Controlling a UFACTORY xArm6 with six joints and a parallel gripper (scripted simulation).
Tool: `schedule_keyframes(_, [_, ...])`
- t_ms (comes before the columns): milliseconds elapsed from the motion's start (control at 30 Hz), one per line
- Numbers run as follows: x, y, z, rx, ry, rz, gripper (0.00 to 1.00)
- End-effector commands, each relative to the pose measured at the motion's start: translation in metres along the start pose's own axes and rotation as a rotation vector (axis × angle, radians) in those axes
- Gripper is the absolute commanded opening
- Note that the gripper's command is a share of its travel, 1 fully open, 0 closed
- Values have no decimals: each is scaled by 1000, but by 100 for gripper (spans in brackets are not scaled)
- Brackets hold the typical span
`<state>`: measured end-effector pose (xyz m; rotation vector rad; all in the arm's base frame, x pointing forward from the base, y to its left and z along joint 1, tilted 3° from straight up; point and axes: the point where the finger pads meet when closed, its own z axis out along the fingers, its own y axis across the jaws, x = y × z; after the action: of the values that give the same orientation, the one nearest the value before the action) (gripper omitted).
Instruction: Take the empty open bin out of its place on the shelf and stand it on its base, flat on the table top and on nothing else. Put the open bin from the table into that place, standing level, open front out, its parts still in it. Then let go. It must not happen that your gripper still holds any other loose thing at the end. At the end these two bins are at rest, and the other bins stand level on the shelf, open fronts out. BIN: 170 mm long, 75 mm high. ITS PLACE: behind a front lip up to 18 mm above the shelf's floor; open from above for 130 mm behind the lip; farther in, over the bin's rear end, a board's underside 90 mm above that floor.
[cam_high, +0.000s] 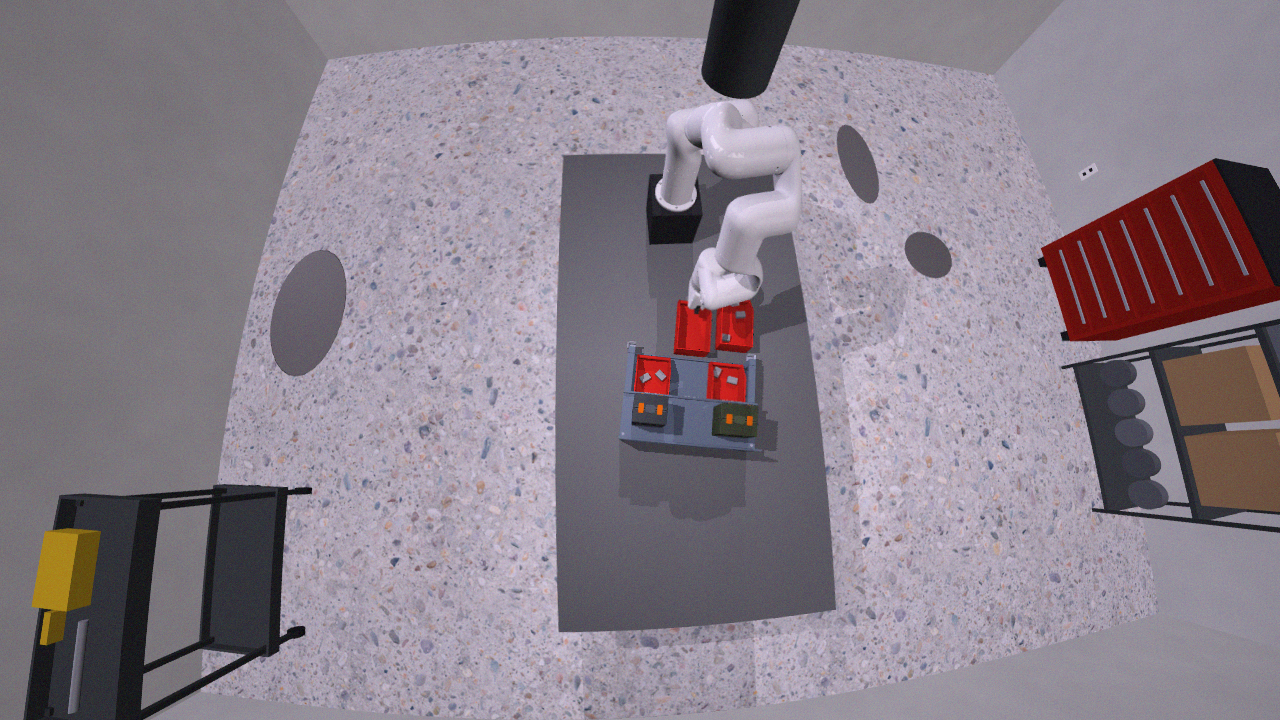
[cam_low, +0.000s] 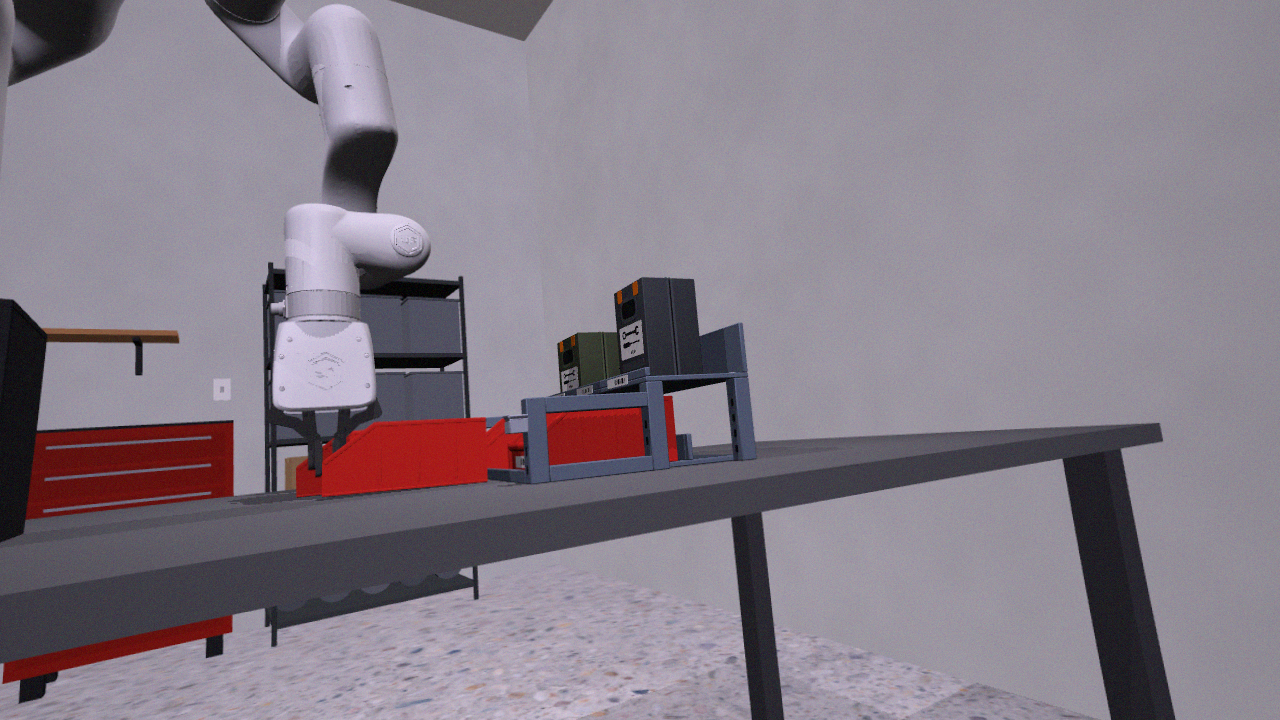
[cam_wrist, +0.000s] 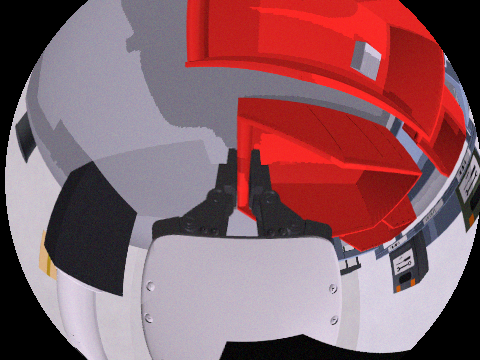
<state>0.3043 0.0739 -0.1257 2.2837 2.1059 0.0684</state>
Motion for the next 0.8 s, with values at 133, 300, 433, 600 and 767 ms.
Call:
schedule_keyframes(133, [0,1,2,-2,1,0,0])
schedule_keyframes(300, [0,1,2,-2,1,0,0])
schedule_keyframes(433, [0,1,2,-2,1,0,0])
schedule_keyframes(600, [0,1,2,-2,1,0,95])
schedule_keyframes(767, [0,1,2,-2,1,0,95])
